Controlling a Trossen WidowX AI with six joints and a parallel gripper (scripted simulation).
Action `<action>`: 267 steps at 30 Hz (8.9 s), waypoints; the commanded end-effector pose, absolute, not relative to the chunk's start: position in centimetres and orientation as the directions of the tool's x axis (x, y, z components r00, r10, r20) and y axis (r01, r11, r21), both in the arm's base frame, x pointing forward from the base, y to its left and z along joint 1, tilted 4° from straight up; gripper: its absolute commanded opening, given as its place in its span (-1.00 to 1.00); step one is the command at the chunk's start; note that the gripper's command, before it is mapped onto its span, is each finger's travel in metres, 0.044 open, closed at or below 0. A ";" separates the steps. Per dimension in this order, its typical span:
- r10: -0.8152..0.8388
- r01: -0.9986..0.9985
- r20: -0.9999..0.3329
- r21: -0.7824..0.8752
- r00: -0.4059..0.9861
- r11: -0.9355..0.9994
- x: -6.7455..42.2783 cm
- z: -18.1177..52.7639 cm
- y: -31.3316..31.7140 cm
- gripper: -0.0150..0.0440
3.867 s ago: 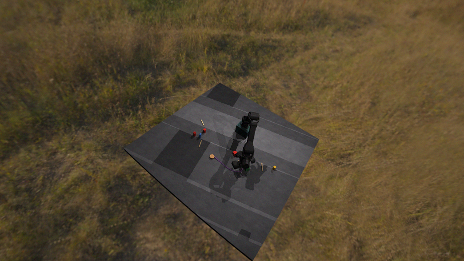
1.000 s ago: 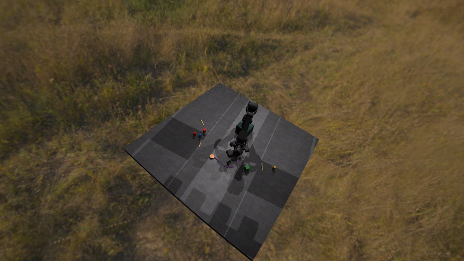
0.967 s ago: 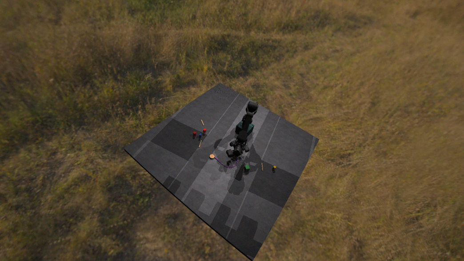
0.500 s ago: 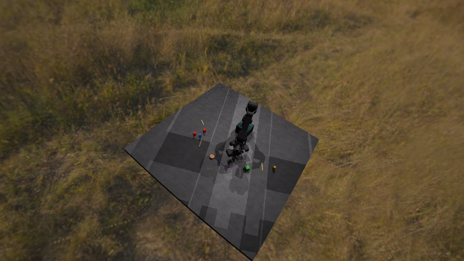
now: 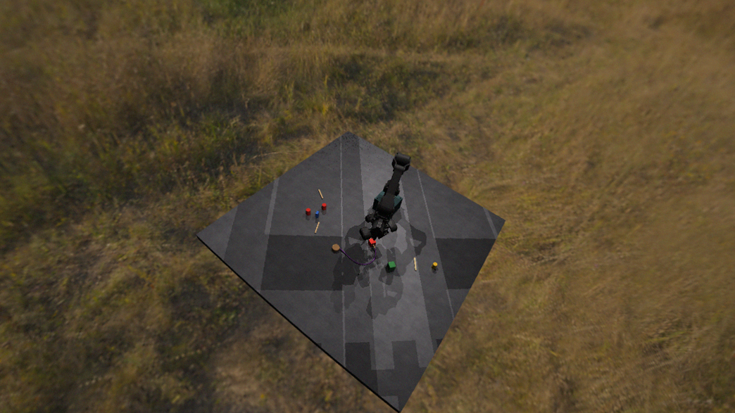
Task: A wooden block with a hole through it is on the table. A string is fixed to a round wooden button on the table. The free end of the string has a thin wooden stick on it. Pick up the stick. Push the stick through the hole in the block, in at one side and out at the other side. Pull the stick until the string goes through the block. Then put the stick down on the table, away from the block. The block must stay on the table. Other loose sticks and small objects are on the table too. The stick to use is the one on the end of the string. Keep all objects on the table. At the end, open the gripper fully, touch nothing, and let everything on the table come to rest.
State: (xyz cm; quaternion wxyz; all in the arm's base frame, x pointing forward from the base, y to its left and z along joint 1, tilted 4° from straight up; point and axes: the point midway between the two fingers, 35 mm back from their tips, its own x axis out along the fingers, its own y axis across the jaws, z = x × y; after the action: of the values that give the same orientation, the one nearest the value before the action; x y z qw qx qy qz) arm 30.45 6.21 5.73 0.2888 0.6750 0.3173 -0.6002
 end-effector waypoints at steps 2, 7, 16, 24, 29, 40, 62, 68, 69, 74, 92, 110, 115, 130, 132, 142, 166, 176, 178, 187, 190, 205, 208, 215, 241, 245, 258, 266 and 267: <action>0.081 0.895 -0.993 0.037 0.081 -0.445 30.2 5.8 5.9 -0.07; 0.079 0.997 -0.994 0.080 0.078 0.012 29.7 5.7 5.2 -0.07; 0.075 0.681 -0.995 0.105 0.073 0.725 28.7 5.6 4.0 -0.07; 0.073 0.360 -0.995 0.094 0.071 0.928 28.2 5.5 3.5 -0.07; 0.072 0.130 -0.995 0.080 0.069 0.988 27.8 5.5 3.1 -0.07; 0.070 -0.387 -0.995 0.039 0.066 0.921 27.1 5.4 2.5 -0.07; 0.068 -0.761 -0.996 -0.004 0.063 0.649 26.7 5.3 2.1 -0.07; 0.068 -0.761 -0.996 -0.004 0.063 0.649 26.7 5.3 2.1 -0.07; 0.068 -0.761 -0.996 -0.004 0.063 0.649 26.7 5.3 2.1 -0.07; 0.068 -0.761 -0.996 -0.004 0.063 0.649 26.7 5.0 2.1 -0.07; 0.069 -0.761 -0.996 -0.004 0.063 0.649 27.2 2.1 2.3 -0.07; 0.069 -0.761 -0.996 -0.003 0.063 0.649 27.3 -0.9 2.5 -0.07; 0.069 -0.761 -0.996 -0.003 0.063 0.649 27.2 -1.7 2.5 -0.07; 0.071 -0.765 -0.995 -0.003 0.064 0.644 27.2 -2.6 2.6 -0.16; 0.071 -0.765 -0.995 -0.003 0.064 0.644 27.2 -2.6 2.6 -0.34; 0.074 -0.765 -0.995 -0.003 0.066 0.644 27.2 -2.6 2.6 -0.49; 0.145 -0.765 -0.981 -0.008 0.133 0.644 27.1 -2.9 2.4 -0.49; 0.142 -0.765 -0.981 -0.011 0.134 0.645 26.3 -3.0 1.6 -0.49; 0.142 -0.765 -0.981 -0.011 0.134 0.645 26.1 -3.0 1.4 -0.49; 0.140 -0.764 -0.981 -0.012 0.134 0.645 25.4 -3.1 0.5 -0.49; 0.140 -0.764 -0.981 -0.013 0.134 0.645 25.1 -3.1 0.2 -0.49; 0.136 -0.763 -0.982 -0.014 0.134 0.647 23.9 -3.3 -1.3 -0.49; 0.135 -0.759 -0.982 -0.013 0.133 0.651 23.7 -3.3 -1.6 -0.49; 0.133 -0.745 -0.982 -0.010 0.132 0.668 23.1 -3.4 -2.2 -0.49; 0.130 -0.710 -0.982 -0.003 0.133 0.704 20.7 -3.7 -4.5 -0.49; 0.130 -0.706 -0.983 -0.002 0.133 0.708 20.3 -3.8 -4.8 -0.49; 0.134 -0.704 -0.983 0.004 0.129 0.710 19.5 -5.1 -5.9 -0.49; 0.130 -0.701 -0.983 0.002 0.130 0.713 19.7 -4.9 -5.8 -0.14; 0.130 -0.701 -0.983 0.002 0.130 0.713 19.7 -4.9 -5.8 -0.05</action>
State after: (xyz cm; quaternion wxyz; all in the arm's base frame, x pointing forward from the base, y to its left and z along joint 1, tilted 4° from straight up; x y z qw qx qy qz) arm 19.70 -5.90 -4.90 0.7122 -0.2422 0.5913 0.2908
